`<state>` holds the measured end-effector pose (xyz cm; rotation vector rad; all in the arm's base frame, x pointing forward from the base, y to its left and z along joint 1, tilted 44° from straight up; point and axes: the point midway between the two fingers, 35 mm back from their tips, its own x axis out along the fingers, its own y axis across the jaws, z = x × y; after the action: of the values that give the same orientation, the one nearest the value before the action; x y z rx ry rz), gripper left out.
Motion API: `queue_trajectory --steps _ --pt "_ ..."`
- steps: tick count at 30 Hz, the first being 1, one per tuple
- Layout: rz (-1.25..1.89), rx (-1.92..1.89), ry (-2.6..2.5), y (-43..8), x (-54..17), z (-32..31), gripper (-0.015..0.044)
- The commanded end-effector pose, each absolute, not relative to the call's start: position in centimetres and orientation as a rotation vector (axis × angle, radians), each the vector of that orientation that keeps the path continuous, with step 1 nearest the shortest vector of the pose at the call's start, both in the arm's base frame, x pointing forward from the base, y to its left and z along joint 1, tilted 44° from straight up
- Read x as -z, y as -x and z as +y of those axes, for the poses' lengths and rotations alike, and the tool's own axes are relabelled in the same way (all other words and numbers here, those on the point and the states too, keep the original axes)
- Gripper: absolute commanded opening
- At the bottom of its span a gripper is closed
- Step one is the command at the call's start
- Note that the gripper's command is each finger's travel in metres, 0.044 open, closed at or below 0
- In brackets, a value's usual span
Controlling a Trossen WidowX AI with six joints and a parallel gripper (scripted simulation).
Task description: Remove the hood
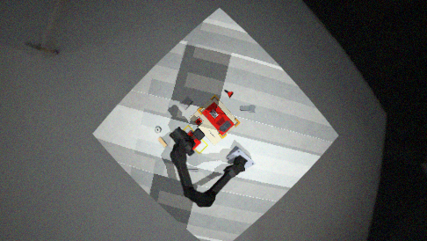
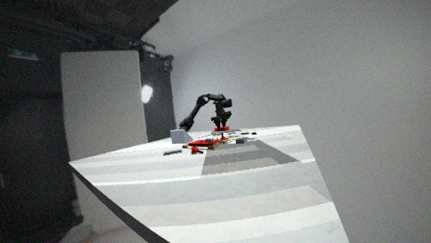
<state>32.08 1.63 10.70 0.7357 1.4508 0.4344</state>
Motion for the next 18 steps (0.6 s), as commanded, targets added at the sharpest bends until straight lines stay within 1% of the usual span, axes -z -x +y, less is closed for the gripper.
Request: queue_trajectory --steps 1,18 --pt "1.458 -0.432 -0.747 -31.90 -10.35 1.92 0.0000" --pt "1.458 -0.432 -0.748 -31.97 -9.63 2.63 0.0000"
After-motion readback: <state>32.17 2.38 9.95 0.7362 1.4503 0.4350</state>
